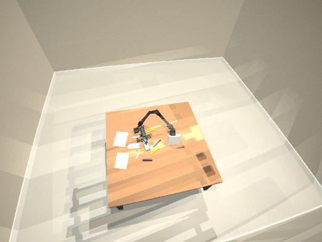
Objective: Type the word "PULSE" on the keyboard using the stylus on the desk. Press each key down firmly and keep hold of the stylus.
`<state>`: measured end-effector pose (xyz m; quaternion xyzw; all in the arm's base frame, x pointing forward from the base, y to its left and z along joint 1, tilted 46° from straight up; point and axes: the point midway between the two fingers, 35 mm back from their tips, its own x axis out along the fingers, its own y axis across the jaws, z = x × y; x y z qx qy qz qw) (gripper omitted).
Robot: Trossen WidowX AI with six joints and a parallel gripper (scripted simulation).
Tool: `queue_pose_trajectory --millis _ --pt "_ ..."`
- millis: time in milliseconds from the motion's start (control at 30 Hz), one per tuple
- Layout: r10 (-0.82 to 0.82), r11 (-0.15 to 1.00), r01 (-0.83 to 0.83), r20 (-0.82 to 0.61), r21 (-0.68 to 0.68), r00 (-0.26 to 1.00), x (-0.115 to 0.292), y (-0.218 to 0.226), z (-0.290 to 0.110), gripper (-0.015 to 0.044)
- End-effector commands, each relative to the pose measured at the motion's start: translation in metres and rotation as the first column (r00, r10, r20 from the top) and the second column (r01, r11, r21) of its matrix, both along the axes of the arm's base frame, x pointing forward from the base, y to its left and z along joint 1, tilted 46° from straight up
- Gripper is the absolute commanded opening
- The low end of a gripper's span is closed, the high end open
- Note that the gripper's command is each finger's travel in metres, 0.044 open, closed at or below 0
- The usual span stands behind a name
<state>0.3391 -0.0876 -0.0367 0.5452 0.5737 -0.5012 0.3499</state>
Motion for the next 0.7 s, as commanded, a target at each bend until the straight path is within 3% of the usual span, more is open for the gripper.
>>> queue_pose_trajectory --millis 0,400,667 --pt "0.000 1.000 0.000 0.008 -0.005 1.000 0.005 -0.019 0.019 0.0000" --pt "-0.003 1.000 0.003 0.009 -0.006 1.000 0.002 -0.064 0.070 0.0000" --pt "-0.003 1.000 0.003 0.009 -0.006 1.000 0.001 -0.066 0.073 0.0000"
